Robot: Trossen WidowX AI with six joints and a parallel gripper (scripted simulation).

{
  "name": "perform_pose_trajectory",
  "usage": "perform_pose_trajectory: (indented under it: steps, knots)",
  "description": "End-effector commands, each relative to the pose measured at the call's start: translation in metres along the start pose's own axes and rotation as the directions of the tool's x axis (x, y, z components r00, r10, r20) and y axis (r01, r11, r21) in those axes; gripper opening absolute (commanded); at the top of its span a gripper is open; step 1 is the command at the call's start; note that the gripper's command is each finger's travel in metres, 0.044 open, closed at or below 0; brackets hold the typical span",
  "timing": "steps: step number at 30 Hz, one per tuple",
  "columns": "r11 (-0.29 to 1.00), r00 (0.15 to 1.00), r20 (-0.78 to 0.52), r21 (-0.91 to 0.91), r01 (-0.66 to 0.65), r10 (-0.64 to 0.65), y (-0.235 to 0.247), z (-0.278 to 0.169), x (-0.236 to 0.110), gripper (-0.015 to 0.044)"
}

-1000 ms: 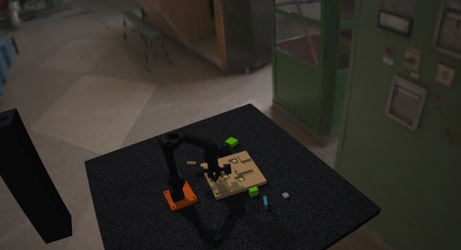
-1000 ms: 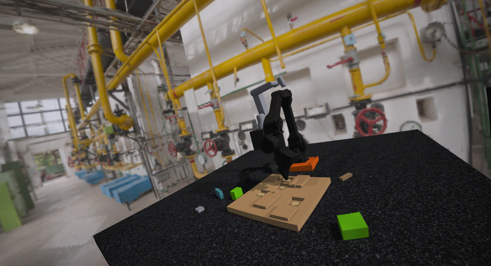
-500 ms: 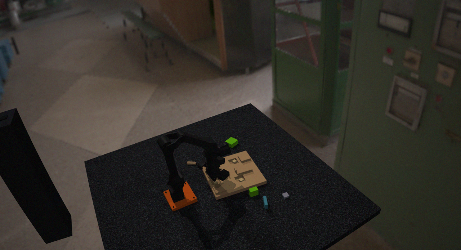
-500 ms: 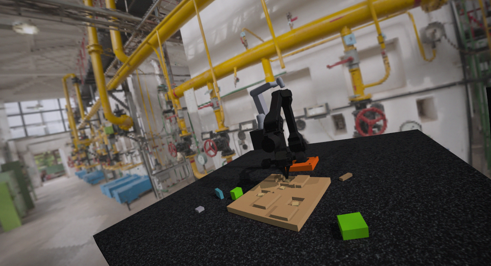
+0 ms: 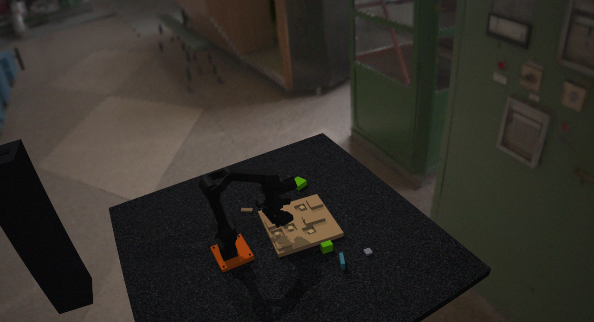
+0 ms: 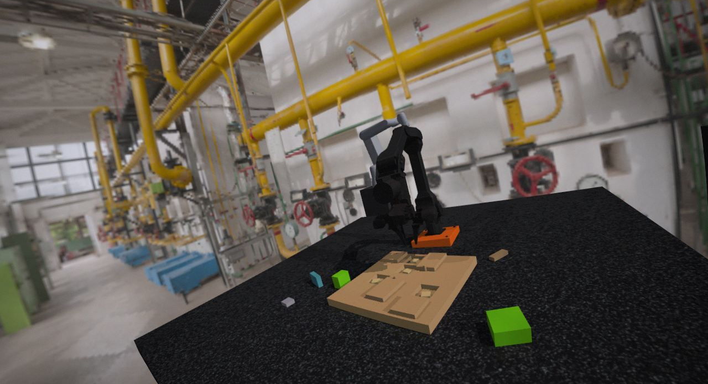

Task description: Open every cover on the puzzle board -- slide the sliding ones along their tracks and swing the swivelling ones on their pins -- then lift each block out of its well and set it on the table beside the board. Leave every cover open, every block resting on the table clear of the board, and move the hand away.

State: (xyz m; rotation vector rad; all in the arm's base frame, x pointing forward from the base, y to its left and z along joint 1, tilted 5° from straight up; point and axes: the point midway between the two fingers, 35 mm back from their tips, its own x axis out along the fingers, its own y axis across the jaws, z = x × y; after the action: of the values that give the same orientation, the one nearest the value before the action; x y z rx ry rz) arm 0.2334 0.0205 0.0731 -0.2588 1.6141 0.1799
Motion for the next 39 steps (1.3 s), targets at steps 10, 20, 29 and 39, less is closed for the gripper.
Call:
perform_pose_trajectory:
  steps: [10,20,29,39]
  knots:
    - [0.999,1.000,0.015,0.042,0.000,0.000,0.000,0.002,-0.003,0.0144]
    - [0.999,1.000,0.014,0.042,0.000,-0.001,-0.001,0.001,0.021,0.0144]
    - [0.999,1.000,0.014,0.042,0.000,-0.001,-0.001,0.001,0.022,0.0144]
    - [0.999,1.000,0.014,0.042,0.000,-0.001,-0.001,0.001,0.022,0.0144]
